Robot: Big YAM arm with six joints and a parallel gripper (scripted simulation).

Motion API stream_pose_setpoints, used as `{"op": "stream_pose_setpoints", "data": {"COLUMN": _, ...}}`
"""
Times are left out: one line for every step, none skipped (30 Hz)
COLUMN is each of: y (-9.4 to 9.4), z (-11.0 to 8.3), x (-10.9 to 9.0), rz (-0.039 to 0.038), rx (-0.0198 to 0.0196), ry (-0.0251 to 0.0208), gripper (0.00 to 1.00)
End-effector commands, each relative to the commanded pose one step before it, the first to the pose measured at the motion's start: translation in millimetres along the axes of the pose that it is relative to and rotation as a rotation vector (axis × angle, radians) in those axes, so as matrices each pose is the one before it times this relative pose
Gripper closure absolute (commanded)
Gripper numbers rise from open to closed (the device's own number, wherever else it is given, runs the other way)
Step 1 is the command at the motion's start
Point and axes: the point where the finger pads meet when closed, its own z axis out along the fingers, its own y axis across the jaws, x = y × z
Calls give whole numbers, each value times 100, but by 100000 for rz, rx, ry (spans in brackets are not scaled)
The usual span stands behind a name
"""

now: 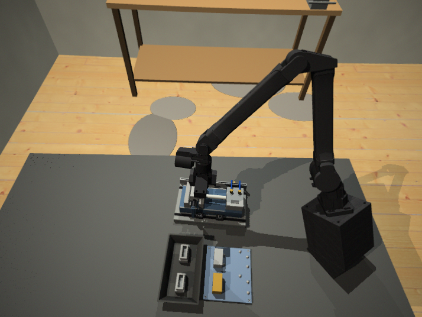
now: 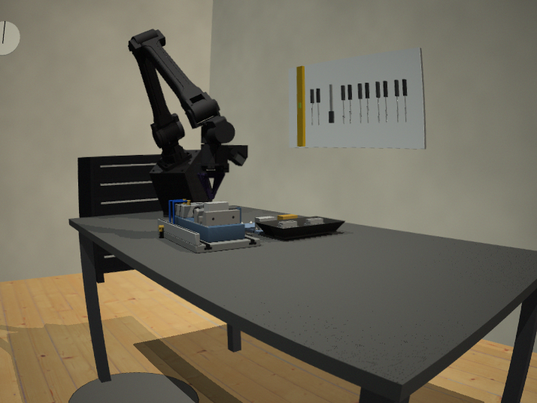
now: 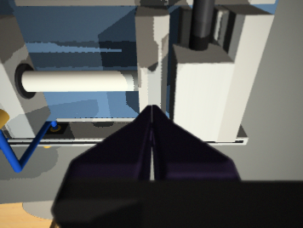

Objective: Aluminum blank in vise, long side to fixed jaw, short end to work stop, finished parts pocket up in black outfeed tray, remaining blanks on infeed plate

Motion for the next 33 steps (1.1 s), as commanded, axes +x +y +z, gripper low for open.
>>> {"op": "stream_pose_setpoints", "data": {"y": 468, "z": 785, "x": -1117, "rz": -689, "rx": -959, "ry": -510, "gripper": 100}}
{"op": "stream_pose_setpoints", "data": {"y": 1, "z": 1, "x": 3, "rz": 4, "rx": -3, "ry": 2, "gripper": 100}}
{"op": "stream_pose_setpoints", "data": {"y": 1, "z": 1, "x": 2, "rz": 3, "rx": -2, "ry": 2, "gripper": 100}}
{"op": "stream_pose_setpoints", "data": {"y": 0, "z": 1, "x": 2, "rz": 3, "rx": -2, "ry": 2, "gripper": 100}}
{"op": "stream_pose_setpoints", "data": {"y": 0, "z": 1, "x": 2, "rz": 3, "rx": -2, "ry": 1, "gripper": 100}}
{"op": "stream_pose_setpoints", "data": {"y": 0, "z": 1, "x": 1, "rz": 2, "rx": -1, "ry": 1, "gripper": 100}}
{"op": "stream_pose_setpoints", "data": {"y": 0, "z": 0, "x": 1, "rz": 2, "rx": -1, "ry": 1, "gripper": 100}}
{"op": "stream_pose_setpoints", "data": {"y": 0, "z": 0, "x": 0, "rz": 0, "rx": 0, "ry": 0, "gripper": 100}}
{"op": "stream_pose_setpoints", "data": {"y": 0, "z": 0, "x": 0, "rz": 0, "rx": 0, "ry": 0, "gripper": 100}}
{"op": "stream_pose_setpoints", "data": {"y": -3, "z": 0, "x": 0, "rz": 1, "rx": 0, "ry": 0, "gripper": 100}}
{"op": "stream_pose_setpoints", "data": {"y": -6, "z": 0, "x": -3, "rz": -1, "rx": -4, "ry": -1, "gripper": 100}}
{"op": "stream_pose_setpoints", "data": {"y": -10, "z": -1, "x": -6, "rz": -6, "rx": -9, "ry": -2, "gripper": 100}}
{"op": "stream_pose_setpoints", "data": {"y": -13, "z": -2, "x": -10, "rz": -11, "rx": -16, "ry": -5, "gripper": 100}}
{"op": "stream_pose_setpoints", "data": {"y": -14, "z": -4, "x": -14, "rz": -19, "rx": -24, "ry": -7, "gripper": 100}}
{"op": "stream_pose_setpoints", "data": {"y": -15, "z": -5, "x": -18, "rz": -29, "rx": -31, "ry": -10, "gripper": 100}}
{"op": "stream_pose_setpoints", "data": {"y": -14, "z": -6, "x": -21, "rz": -40, "rx": -38, "ry": -12, "gripper": 100}}
{"op": "stream_pose_setpoints", "data": {"y": -11, "z": -7, "x": -23, "rz": -50, "rx": -44, "ry": -14, "gripper": 100}}
{"op": "stream_pose_setpoints", "data": {"y": -8, "z": -7, "x": -23, "rz": -58, "rx": -48, "ry": -14, "gripper": 100}}
{"op": "stream_pose_setpoints", "data": {"y": -3, "z": -6, "x": -20, "rz": -60, "rx": -52, "ry": -12, "gripper": 100}}
{"op": "stream_pose_setpoints", "data": {"y": 2, "z": -4, "x": -13, "rz": -52, "rx": -56, "ry": -8, "gripper": 100}}
{"op": "stream_pose_setpoints", "data": {"y": 8, "z": 0, "x": -2, "rz": -36, "rx": -61, "ry": -1, "gripper": 100}}
{"op": "stream_pose_setpoints", "data": {"y": 13, "z": 5, "x": 10, "rz": -15, "rx": -65, "ry": 8, "gripper": 100}}
{"op": "stream_pose_setpoints", "data": {"y": 16, "z": 9, "x": 21, "rz": 7, "rx": -67, "ry": 15, "gripper": 100}}
{"op": "stream_pose_setpoints", "data": {"y": 16, "z": 11, "x": 27, "rz": 22, "rx": -66, "ry": 20, "gripper": 100}}
{"op": "stream_pose_setpoints", "data": {"y": 0, "z": 0, "x": 0, "rz": 0, "rx": 0, "ry": 0, "gripper": 100}}
{"op": "stream_pose_setpoints", "data": {"y": 0, "z": 0, "x": 0, "rz": 0, "rx": 0, "ry": 0, "gripper": 100}}
{"op": "stream_pose_setpoints", "data": {"y": 15, "z": 11, "x": 28, "rz": 27, "rx": -60, "ry": 20, "gripper": 100}}
{"op": "stream_pose_setpoints", "data": {"y": 12, "z": 10, "x": 23, "rz": 23, "rx": -51, "ry": 17, "gripper": 100}}
{"op": "stream_pose_setpoints", "data": {"y": 11, "z": 8, "x": 20, "rz": 19, "rx": -44, "ry": 15, "gripper": 100}}
{"op": "stream_pose_setpoints", "data": {"y": 9, "z": 7, "x": 17, "rz": 16, "rx": -37, "ry": 12, "gripper": 100}}
{"op": "stream_pose_setpoints", "data": {"y": 8, "z": 6, "x": 14, "rz": 14, "rx": -31, "ry": 10, "gripper": 100}}
{"op": "stream_pose_setpoints", "data": {"y": 7, "z": 5, "x": 12, "rz": 12, "rx": -27, "ry": 9, "gripper": 100}}
{"op": "stream_pose_setpoints", "data": {"y": 6, "z": 4, "x": 10, "rz": 10, "rx": -23, "ry": 8, "gripper": 100}}
